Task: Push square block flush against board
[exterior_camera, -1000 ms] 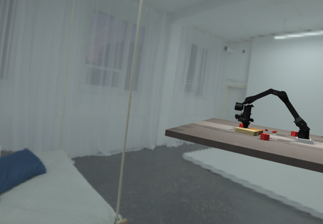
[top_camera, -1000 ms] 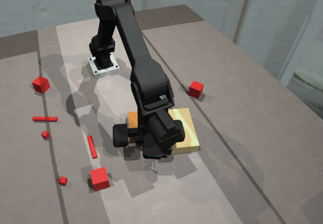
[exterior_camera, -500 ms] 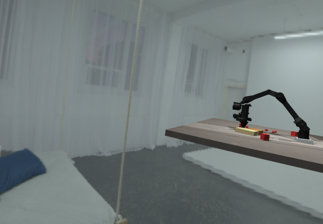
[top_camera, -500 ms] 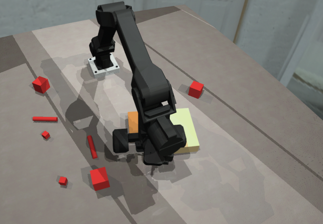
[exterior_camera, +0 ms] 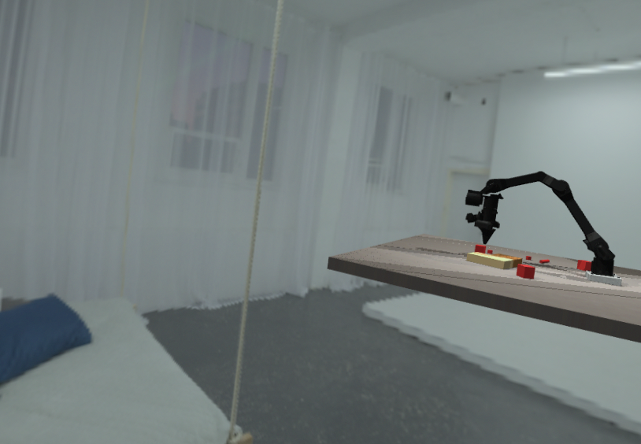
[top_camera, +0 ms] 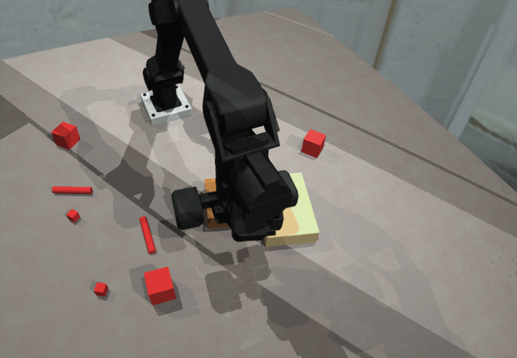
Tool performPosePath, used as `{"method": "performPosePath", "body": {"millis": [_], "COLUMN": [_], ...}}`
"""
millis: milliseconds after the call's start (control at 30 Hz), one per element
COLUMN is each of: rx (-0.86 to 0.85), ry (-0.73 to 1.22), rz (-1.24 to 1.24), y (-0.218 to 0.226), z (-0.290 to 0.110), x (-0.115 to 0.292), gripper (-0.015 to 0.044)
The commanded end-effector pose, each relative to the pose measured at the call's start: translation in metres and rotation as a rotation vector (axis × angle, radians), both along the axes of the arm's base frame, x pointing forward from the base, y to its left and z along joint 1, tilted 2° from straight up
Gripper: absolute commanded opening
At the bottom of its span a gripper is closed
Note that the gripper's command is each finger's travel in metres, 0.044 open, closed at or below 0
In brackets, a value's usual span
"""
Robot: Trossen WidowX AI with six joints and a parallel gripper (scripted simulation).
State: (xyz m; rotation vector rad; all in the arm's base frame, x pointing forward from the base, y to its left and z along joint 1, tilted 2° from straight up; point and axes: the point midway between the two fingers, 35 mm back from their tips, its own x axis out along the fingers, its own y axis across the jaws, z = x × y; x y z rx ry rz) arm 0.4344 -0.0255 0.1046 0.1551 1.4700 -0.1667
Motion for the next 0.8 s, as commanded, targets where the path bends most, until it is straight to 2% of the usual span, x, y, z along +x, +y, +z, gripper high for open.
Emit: {"method": "performPosePath", "body": {"millis": [0, 767], "rx": [-0.010, -0.077], "ry": [0.006, 0.033], "rz": [0.107, 0.894], "y": [-0.004, -0.025], "z": [-0.001, -0.004], "x": [-0.008, -0.070], "gripper": [0.0000, 0.0000]}}
